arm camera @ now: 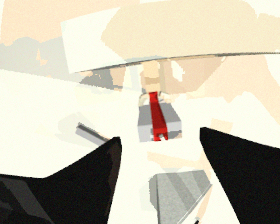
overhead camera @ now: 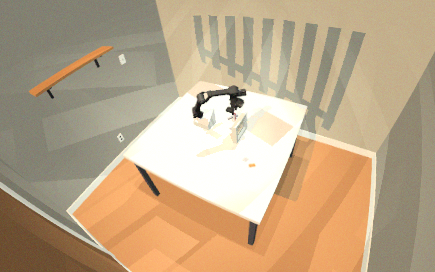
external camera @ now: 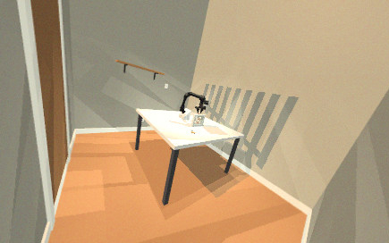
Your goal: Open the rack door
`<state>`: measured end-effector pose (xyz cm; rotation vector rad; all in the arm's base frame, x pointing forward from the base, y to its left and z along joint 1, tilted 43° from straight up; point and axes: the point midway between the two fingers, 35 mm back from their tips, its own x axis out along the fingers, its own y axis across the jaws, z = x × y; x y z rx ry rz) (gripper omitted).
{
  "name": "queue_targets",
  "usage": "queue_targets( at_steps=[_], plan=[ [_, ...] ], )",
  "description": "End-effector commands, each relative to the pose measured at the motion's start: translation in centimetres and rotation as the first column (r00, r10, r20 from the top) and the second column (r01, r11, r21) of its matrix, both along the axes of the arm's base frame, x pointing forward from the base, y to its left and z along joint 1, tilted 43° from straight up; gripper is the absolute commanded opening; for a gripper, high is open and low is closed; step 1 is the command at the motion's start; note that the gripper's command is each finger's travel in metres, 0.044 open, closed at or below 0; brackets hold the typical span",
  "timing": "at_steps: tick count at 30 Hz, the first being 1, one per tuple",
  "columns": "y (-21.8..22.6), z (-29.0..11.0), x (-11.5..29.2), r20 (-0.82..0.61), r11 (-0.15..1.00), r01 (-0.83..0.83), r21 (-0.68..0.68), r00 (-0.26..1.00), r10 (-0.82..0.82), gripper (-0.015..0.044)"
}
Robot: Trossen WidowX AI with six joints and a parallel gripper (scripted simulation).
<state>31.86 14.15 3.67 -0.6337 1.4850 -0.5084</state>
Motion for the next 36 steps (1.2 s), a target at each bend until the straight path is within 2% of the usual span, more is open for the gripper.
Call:
queue_targets(
  at_steps=[1, 32, 36],
  plan=[
    [-0.5, -0.6, 0.1, -0.001, 1.000, -0.006, -0.003, 1.000, 0.006, 0.0284],
    [-3.8, -4.1, 0.1, 0.000, 1.000, -0.006, -0.006, 1.000, 0.006, 0.0284],
    [-3.8, -4.1, 0.1, 0.000, 1.000, -0.006, -0.006, 1.000, 0.006, 0.0179]
  ],
)
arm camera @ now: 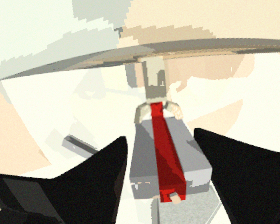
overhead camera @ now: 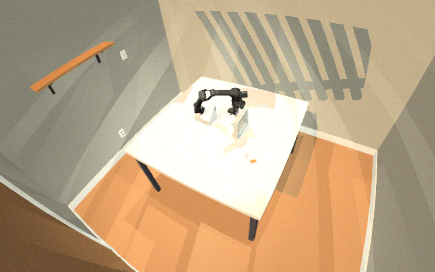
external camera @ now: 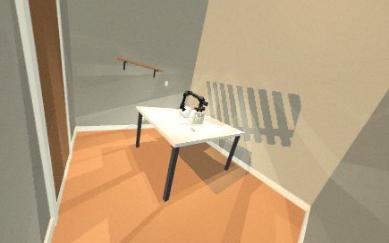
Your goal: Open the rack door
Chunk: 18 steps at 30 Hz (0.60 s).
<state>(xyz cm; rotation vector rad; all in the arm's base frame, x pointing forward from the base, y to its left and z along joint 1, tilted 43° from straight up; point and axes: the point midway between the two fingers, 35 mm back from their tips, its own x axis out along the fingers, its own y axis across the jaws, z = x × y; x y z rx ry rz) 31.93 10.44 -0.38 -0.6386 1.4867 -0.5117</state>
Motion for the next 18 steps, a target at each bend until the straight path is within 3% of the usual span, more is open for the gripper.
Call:
queue_targets(
  at_steps=[1, 3, 18],
  plan=[
    [-0.09, -0.01, 0.08, 0.003, 1.000, -0.006, -0.001, 1.000, 0.006, 0.0153],
    [-0.09, -0.01, 0.08, 0.003, 1.000, -0.006, -0.001, 1.000, 0.006, 0.0100],
    [-0.09, -0.01, 0.08, 0.003, 1.000, -0.006, -0.001, 1.000, 0.006, 0.0012]
  ],
)
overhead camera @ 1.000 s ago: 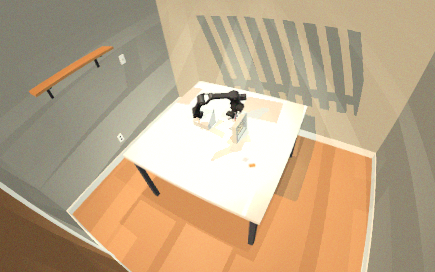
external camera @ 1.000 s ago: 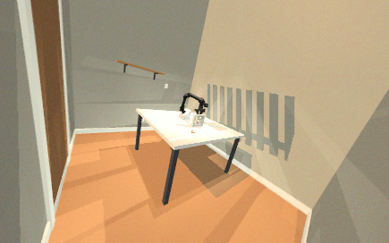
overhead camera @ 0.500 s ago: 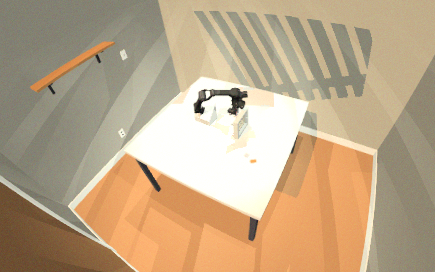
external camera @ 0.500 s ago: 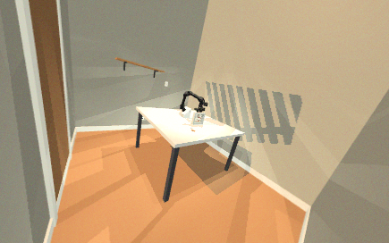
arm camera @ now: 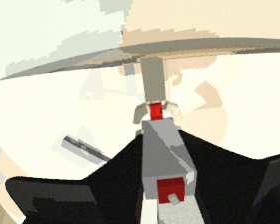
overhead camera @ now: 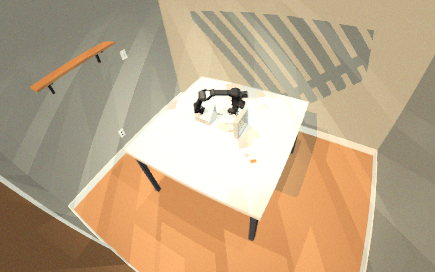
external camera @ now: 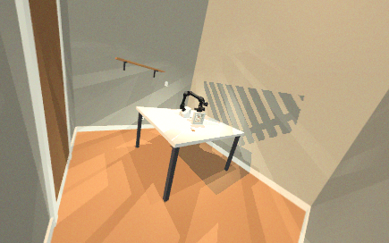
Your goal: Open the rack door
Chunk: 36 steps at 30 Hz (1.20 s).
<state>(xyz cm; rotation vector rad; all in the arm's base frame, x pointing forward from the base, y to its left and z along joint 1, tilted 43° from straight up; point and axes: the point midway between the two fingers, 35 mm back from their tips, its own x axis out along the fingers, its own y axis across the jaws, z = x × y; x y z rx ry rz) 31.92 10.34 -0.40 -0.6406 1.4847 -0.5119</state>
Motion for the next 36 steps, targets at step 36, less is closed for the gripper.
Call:
queue_targets(
  at_steps=[36],
  plan=[
    [0.01, 0.02, 0.08, -0.697, 0.404, -0.766, 0.500, -0.079, 0.713, 0.0012]
  ],
)
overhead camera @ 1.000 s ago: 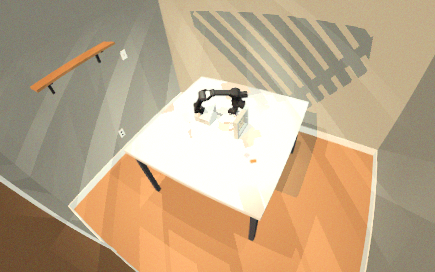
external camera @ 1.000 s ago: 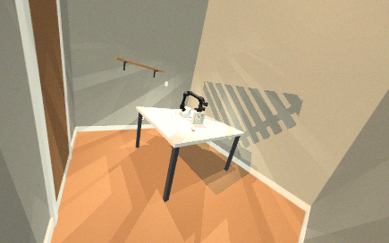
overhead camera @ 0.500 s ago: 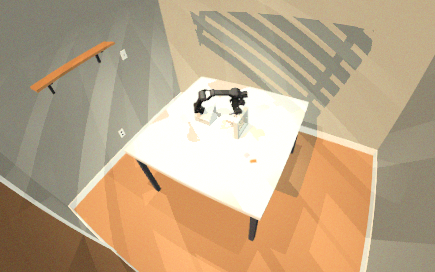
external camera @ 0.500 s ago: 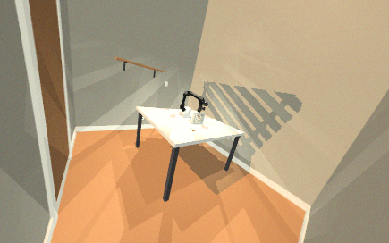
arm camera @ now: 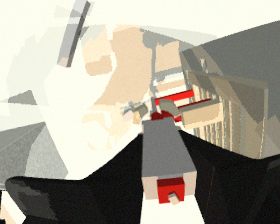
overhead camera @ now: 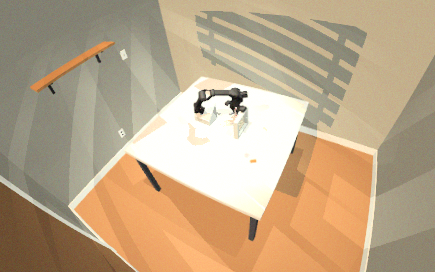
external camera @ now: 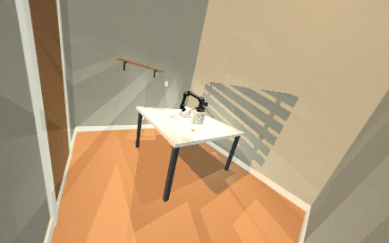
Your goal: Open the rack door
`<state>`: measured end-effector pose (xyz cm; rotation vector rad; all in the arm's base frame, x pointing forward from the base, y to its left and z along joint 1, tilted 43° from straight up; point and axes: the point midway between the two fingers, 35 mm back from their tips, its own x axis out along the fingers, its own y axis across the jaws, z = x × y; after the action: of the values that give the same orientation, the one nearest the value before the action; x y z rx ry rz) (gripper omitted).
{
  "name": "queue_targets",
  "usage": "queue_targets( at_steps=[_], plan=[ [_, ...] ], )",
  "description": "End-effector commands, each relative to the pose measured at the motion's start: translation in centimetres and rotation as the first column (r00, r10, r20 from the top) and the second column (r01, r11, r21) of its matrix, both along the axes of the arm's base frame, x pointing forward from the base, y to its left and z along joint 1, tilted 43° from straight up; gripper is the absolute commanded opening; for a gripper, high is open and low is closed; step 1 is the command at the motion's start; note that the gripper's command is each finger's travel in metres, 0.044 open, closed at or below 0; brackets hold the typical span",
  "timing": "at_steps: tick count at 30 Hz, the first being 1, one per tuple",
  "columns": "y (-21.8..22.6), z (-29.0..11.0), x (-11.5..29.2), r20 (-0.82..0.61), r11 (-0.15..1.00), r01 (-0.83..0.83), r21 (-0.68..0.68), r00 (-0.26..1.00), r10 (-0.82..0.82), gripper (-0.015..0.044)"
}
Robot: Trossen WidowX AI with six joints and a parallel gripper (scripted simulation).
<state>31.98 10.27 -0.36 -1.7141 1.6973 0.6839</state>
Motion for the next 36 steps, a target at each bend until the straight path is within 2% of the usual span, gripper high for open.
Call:
queue_targets(
  at_steps=[1, 6, 18, 28, 31, 36],
  plan=[
    [0.08, -0.03, 0.02, -0.177, 0.980, -0.197, 0.012, 0.964, 0.196, 0.0012],
    [0.08, -0.03, 0.02, -0.312, 0.938, -0.345, 0.042, 0.887, 0.340, 0.0012],
    [0.08, -0.03, 0.02, -0.317, 0.936, -0.350, 0.044, 0.883, 0.345, 0.0012],
    [0.08, -0.03, 0.02, -0.317, 0.936, -0.350, 0.044, 0.883, 0.345, 0.0275],
    [0.08, -0.03, 0.02, -0.297, 0.944, -0.328, 0.038, 0.898, 0.324, 0.0284],
    [0.08, -0.03, 0.02, -0.144, 0.987, -0.160, 0.008, 0.977, 0.159, 0.0284]
  ],
)
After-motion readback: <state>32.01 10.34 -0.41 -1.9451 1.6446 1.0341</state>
